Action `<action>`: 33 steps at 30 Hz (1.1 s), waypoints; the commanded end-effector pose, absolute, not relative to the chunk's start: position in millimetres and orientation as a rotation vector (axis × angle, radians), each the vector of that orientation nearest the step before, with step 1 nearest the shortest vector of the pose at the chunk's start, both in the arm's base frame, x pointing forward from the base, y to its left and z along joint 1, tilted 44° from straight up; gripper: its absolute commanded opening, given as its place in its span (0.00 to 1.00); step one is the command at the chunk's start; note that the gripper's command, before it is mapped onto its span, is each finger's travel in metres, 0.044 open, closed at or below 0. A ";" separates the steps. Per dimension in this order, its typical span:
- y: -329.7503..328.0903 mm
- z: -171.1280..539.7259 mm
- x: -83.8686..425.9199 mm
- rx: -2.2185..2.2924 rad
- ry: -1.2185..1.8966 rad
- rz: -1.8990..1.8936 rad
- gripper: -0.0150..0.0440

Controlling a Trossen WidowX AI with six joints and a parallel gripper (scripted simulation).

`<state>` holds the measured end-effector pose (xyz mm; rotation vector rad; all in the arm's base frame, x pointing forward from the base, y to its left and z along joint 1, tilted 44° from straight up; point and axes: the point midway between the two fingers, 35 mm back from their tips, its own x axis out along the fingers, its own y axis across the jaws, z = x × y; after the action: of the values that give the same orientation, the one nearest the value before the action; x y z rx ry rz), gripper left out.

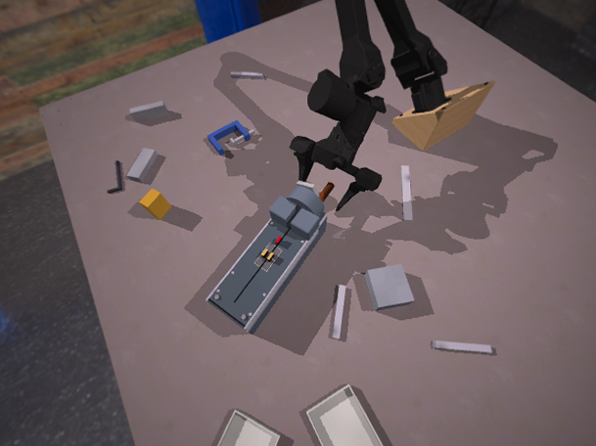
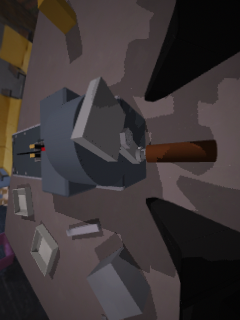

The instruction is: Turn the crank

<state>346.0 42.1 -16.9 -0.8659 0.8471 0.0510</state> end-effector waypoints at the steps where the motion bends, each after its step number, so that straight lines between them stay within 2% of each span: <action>1: 34.8 -27.4 341.2 -0.874 0.865 0.058 1.00; 13: 26.3 -35.1 340.0 -0.875 0.864 0.057 1.00; 29: 26.3 -35.1 340.0 -0.875 0.864 0.057 0.29; 30: 26.3 -35.1 340.0 -0.875 0.864 0.057 0.25; 33: 26.3 -35.1 340.0 -0.875 0.864 0.057 0.25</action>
<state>341.4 27.0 -33.8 -0.8704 0.8593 0.0560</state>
